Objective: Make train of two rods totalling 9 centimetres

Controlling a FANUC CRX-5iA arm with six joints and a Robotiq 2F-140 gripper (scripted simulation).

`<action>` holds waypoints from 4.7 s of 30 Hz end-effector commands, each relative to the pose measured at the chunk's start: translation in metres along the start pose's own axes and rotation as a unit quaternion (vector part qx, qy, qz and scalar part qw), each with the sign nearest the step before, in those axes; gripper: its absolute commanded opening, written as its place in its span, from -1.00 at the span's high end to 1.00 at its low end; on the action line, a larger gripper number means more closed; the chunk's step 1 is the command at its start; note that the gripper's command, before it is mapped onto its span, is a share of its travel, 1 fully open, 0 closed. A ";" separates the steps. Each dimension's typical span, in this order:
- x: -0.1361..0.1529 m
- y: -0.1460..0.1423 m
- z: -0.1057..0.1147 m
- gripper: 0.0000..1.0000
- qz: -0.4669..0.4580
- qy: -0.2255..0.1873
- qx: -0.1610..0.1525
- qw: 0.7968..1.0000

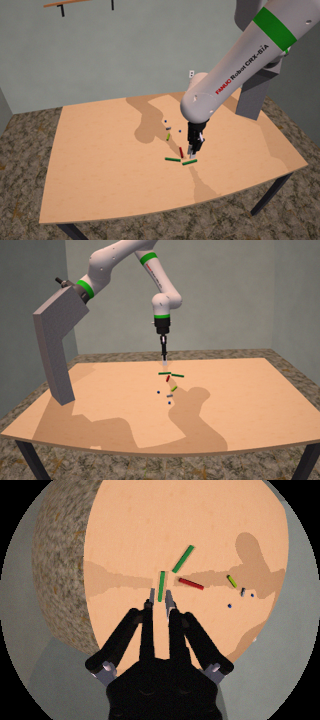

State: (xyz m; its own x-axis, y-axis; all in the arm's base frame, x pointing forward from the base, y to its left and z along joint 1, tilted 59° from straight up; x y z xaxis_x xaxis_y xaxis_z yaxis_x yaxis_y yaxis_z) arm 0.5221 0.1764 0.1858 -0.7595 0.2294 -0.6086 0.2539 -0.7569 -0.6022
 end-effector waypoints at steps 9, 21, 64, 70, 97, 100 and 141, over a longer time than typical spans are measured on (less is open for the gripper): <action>0.002 0.002 -0.023 0.71 0.000 0.000 0.000 1.000; 0.003 0.004 -0.039 0.71 0.000 0.000 0.000 1.000; 0.004 0.004 -0.045 0.71 0.000 0.000 0.000 1.000; 0.004 0.004 -0.045 0.71 0.000 0.000 0.000 1.000; 0.004 0.004 -0.060 0.71 0.000 0.000 0.000 1.000; 0.004 0.004 -0.061 0.71 0.000 0.000 0.000 1.000; 0.004 0.004 -0.061 0.94 0.000 0.000 0.000 1.000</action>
State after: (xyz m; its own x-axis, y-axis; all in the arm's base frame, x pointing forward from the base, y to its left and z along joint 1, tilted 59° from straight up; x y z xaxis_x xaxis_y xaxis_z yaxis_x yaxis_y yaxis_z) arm 0.5569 0.2120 0.1491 -0.7600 0.2290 -0.6082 0.2536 -0.7572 -0.6019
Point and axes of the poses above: the point where the finger pads meet when closed, its own z axis back along the fingers, its own y axis across the jaws, x = y × z, the point moved 10 cm from there along z, back along the fingers, and after that the axes turned 3 degrees about z, right-handed, at the moved point
